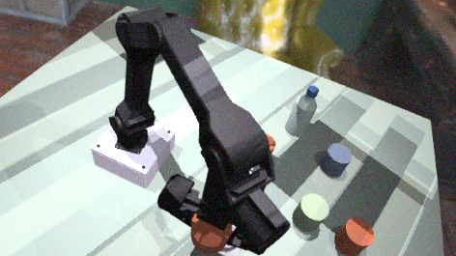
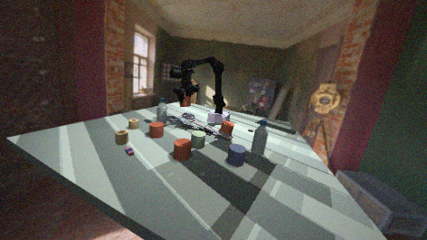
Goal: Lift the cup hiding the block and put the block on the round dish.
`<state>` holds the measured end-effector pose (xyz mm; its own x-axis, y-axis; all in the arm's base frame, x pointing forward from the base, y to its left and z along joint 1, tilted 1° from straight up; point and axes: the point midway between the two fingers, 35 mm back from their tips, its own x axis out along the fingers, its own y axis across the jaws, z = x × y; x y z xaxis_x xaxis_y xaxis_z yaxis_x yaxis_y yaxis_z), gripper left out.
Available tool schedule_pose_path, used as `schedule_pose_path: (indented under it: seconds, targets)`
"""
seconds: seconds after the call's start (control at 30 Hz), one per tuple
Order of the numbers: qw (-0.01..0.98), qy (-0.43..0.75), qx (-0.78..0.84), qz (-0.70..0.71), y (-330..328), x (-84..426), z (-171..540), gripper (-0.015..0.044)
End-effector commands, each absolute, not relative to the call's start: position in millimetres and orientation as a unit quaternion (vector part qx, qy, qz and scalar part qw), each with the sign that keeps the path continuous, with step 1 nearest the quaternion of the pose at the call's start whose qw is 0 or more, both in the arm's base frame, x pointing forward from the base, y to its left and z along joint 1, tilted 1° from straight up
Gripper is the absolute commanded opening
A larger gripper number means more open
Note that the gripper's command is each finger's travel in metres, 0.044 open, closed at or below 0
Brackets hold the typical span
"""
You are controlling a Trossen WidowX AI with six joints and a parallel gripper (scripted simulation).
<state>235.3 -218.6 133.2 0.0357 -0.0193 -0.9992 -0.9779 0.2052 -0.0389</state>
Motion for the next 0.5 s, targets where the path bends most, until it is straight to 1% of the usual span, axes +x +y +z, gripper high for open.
schedule_pose_path:
  seconds: [0.0, 0.47]
  targets:
    - [0.553, 0.543, -0.459, 0.434, -228.0, 225.0, 126.4, 0.0000]
    - [0.551, 0.545, -0.460, 0.434, -264.5, 178.1, 102.5, 0.0000]
